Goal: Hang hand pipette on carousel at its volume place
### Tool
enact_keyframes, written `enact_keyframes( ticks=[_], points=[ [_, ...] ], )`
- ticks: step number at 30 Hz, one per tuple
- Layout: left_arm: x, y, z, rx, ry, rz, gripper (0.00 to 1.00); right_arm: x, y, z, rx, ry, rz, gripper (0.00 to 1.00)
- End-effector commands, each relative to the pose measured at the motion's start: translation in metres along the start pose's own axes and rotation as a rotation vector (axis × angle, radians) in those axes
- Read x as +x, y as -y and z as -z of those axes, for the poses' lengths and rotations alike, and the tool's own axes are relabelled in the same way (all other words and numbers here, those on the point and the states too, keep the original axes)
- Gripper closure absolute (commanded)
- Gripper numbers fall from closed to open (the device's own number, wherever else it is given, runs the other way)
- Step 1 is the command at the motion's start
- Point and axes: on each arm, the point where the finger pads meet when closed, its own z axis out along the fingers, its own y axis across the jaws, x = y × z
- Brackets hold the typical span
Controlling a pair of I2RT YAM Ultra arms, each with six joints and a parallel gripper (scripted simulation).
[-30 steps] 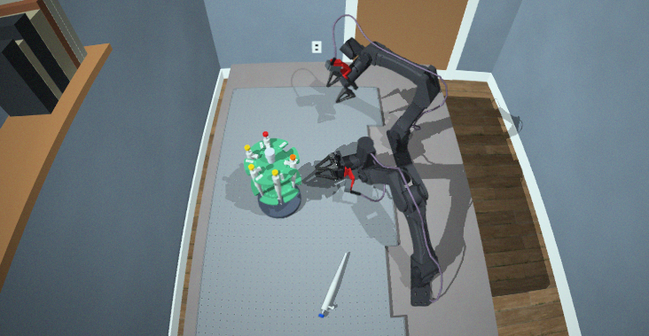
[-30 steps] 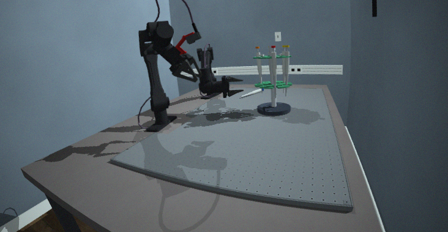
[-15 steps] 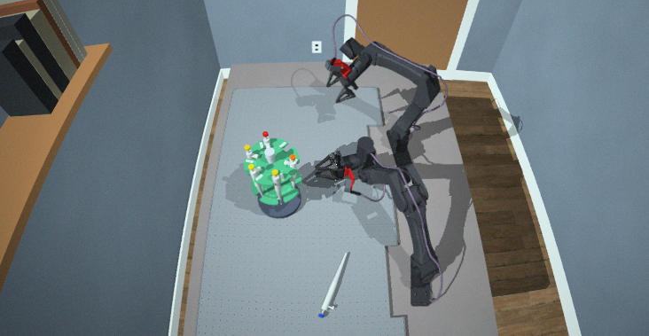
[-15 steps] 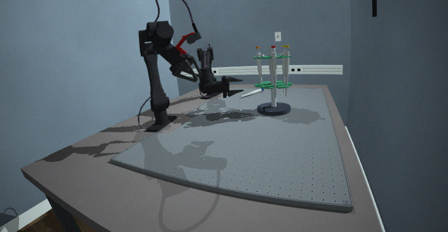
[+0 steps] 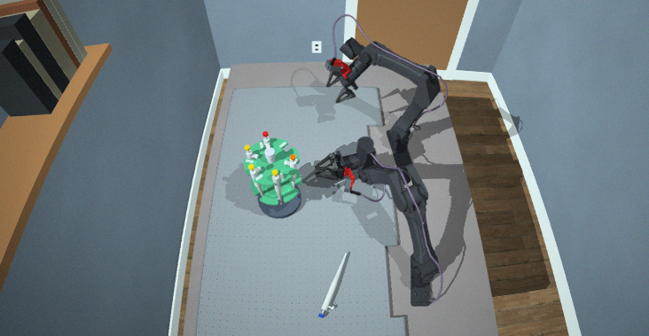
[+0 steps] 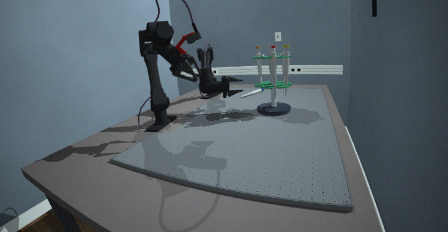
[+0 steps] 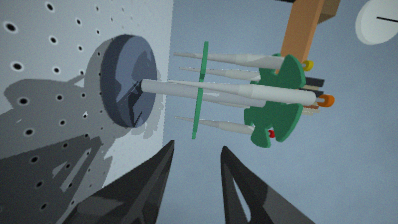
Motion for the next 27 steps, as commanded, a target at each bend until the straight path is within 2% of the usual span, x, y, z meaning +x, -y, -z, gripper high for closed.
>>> enact_keyframes(
  ticks=[1,27],
  points=[
    [0.003,0.001,-0.011,0.001,0.002,-0.002,0.51,-0.011,0.004,0.006,0.015,0.037,0.022,0.00],
    [0.002,0.004,-0.048,0.003,0.002,0.003,0.51,-0.011,0.004,0.006,0.015,0.037,0.022,0.00]
  ],
)
